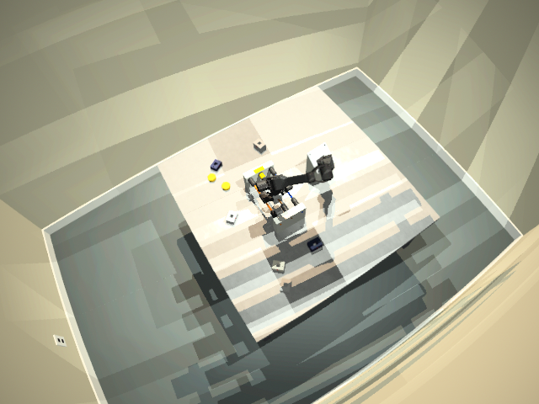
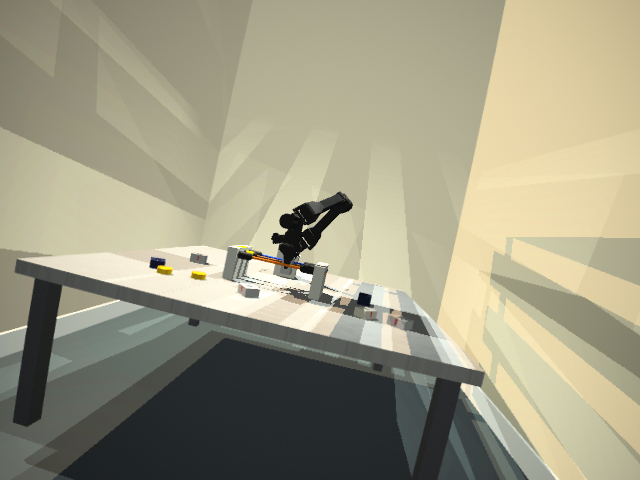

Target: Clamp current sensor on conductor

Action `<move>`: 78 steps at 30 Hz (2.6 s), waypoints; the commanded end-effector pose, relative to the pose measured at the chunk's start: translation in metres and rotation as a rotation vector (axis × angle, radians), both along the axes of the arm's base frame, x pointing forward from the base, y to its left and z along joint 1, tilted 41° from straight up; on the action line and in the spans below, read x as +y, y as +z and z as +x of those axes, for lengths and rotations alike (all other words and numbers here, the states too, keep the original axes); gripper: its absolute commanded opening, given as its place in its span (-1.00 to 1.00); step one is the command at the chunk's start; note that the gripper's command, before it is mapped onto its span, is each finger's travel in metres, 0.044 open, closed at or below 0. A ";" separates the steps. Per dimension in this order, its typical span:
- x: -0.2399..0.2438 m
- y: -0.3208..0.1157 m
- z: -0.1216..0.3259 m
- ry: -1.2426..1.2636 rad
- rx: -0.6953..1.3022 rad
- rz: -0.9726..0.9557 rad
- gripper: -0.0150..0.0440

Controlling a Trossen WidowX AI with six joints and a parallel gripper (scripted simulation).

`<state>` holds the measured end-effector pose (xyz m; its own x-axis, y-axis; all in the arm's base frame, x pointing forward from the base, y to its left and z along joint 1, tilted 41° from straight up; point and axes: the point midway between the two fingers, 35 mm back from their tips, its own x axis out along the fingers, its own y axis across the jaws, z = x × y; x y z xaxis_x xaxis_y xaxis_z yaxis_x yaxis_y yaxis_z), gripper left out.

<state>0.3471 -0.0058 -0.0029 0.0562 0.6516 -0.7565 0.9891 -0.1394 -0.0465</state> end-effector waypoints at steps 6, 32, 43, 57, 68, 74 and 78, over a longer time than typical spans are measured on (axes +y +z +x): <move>-0.001 0.001 0.000 -0.001 0.002 0.001 -0.49; 0.000 0.000 0.000 0.004 -0.001 0.000 -0.22; 0.000 0.000 0.000 0.004 -0.001 0.000 0.41; 0.000 0.000 0.000 0.004 -0.001 0.000 0.41; 0.000 0.000 0.000 0.004 -0.001 0.000 0.41; 0.000 0.000 0.000 0.004 -0.001 0.000 0.59; 0.000 0.000 0.000 0.004 -0.001 0.000 0.94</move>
